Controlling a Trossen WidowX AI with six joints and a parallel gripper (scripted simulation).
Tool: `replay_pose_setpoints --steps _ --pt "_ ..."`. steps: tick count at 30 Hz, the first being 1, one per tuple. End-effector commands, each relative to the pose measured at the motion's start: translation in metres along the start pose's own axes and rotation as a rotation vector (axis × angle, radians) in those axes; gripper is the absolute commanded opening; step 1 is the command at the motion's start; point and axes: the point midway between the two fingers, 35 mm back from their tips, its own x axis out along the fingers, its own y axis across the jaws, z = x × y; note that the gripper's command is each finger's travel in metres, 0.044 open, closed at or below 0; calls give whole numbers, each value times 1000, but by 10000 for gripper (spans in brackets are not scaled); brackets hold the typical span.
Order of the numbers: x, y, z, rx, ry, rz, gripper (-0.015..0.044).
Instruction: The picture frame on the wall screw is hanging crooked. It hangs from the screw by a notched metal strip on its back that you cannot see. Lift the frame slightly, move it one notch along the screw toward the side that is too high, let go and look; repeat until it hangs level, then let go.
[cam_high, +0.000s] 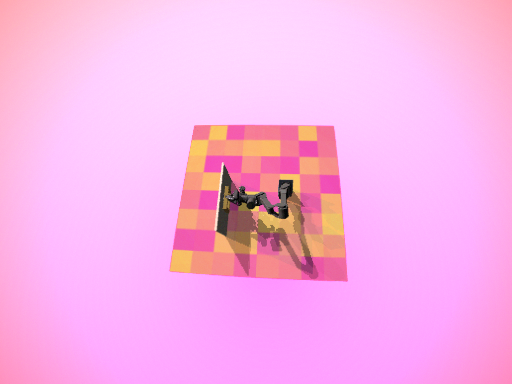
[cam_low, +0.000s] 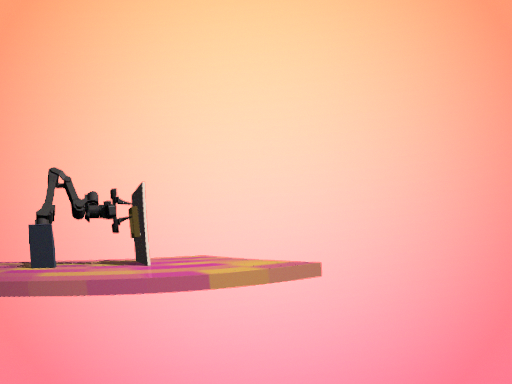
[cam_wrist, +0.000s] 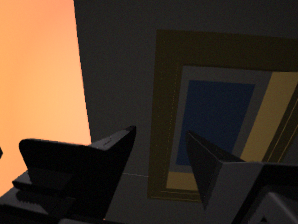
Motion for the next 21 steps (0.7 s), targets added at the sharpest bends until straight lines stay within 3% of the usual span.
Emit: replay_pose_setpoints --steps 1,11,21 --pt "-7 0 -2 13 -1 0 260" --pt "-98 -4 0 159 -4 -5 260" --pt "-99 27 -1 153 -1 -4 260"
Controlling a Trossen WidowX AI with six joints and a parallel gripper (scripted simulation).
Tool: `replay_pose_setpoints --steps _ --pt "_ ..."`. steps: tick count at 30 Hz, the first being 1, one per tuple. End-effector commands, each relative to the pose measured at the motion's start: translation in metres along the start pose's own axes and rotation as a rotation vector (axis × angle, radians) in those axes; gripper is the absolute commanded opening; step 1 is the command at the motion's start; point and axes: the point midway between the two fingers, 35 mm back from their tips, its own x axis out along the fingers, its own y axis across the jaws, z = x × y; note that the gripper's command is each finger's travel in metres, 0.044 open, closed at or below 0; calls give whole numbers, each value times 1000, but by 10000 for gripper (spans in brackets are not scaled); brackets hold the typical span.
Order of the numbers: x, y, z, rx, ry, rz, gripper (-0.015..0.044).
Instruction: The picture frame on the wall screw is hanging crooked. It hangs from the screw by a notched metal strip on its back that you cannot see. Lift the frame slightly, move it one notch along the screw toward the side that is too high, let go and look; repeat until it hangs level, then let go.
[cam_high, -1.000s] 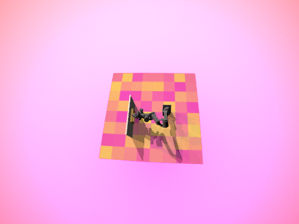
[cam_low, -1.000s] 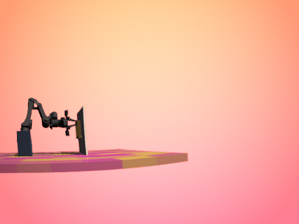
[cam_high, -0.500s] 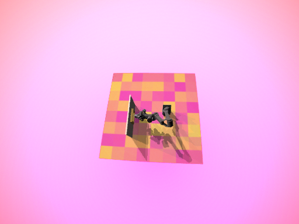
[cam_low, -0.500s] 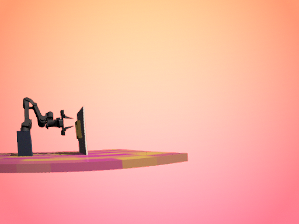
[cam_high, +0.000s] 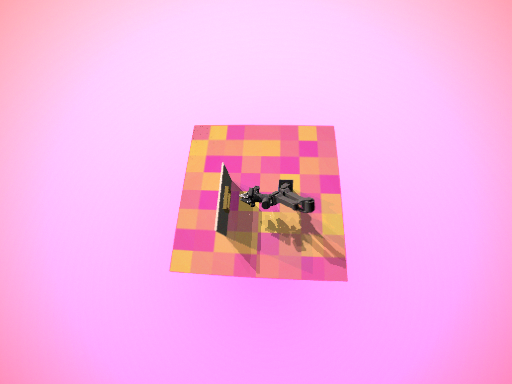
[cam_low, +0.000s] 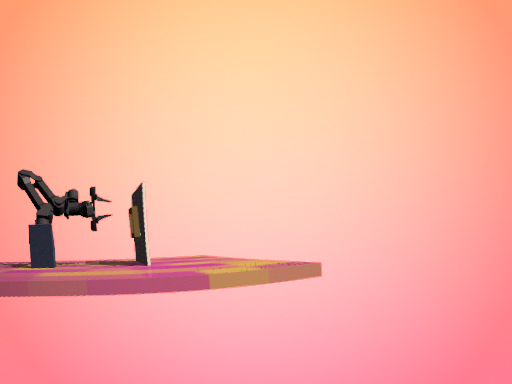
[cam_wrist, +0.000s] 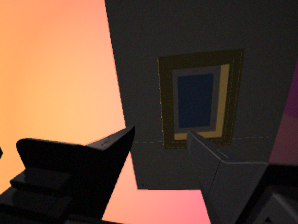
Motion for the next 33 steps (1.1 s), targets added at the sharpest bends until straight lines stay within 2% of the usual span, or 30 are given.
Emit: replay_pose_setpoints --steps 1,7,33 --pt "-5 20 -6 6 13 10 260" --pt "-22 44 -8 11 10 9 260" --pt "-23 44 -8 11 10 9 260"
